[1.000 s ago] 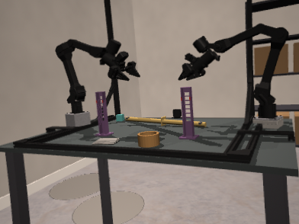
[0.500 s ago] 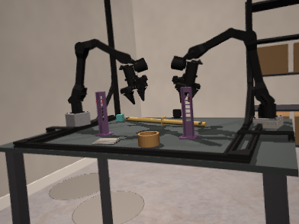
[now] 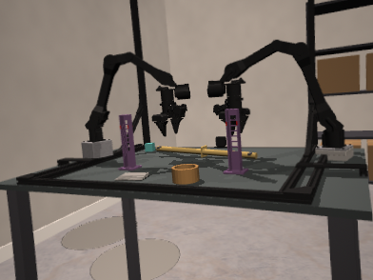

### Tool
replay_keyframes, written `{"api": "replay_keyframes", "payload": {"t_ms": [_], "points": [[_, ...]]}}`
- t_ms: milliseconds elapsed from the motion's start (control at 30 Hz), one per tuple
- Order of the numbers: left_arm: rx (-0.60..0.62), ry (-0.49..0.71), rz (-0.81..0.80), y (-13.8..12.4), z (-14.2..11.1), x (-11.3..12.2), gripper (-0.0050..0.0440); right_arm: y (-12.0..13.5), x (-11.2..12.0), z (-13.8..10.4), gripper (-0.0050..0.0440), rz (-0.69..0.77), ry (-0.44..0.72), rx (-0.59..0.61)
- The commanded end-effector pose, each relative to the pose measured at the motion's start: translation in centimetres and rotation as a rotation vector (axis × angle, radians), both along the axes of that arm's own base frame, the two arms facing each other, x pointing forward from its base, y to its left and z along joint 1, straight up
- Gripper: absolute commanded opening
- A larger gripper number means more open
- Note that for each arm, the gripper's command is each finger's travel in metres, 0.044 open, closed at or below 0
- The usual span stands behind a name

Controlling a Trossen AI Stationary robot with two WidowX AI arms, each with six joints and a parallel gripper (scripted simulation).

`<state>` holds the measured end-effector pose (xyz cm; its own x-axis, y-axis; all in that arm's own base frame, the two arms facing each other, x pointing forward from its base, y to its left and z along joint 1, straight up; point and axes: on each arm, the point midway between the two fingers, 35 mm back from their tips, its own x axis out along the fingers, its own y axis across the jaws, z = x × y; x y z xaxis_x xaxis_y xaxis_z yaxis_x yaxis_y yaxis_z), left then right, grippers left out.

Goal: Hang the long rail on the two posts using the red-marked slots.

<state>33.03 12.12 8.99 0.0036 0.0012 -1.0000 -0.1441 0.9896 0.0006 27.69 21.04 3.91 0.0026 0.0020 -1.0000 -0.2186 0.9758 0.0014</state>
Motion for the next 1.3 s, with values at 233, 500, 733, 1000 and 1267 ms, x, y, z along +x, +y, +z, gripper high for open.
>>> {"api": "replay_keyframes", "payload": {"t_ms": [233,500,733,1000,1267], "points": [[-0.001,0.004,-0.004,0.1,-0.1,0.1,0.0440,0.1,0.1,-0.2,0.0440,-0.003,0.003,-0.002],[-0.001,0.004,-0.004,0.1,-1.4,0.2,0.0440,0.2,0.2,-1.2,0.0440,-0.003,0.003,-0.002],[-0.001,0.004,-0.004,0.1,-2.2,0.3,0.0440,0.2,0.2,-1.9,0.0440,-0.003,0.003,-0.002],[-0.001,0.004,-0.004,0.2,-3.6,0.3,0.0440,0.3,0.2,-3.0,0.0440,-0.003,0.003,-0.002],[-0.001,0.004,-0.004,0.2,-4.5,0.3,0.0440,0.3,0.2,-3.9,0.0440,-0.003,0.003,-0.002]]}}
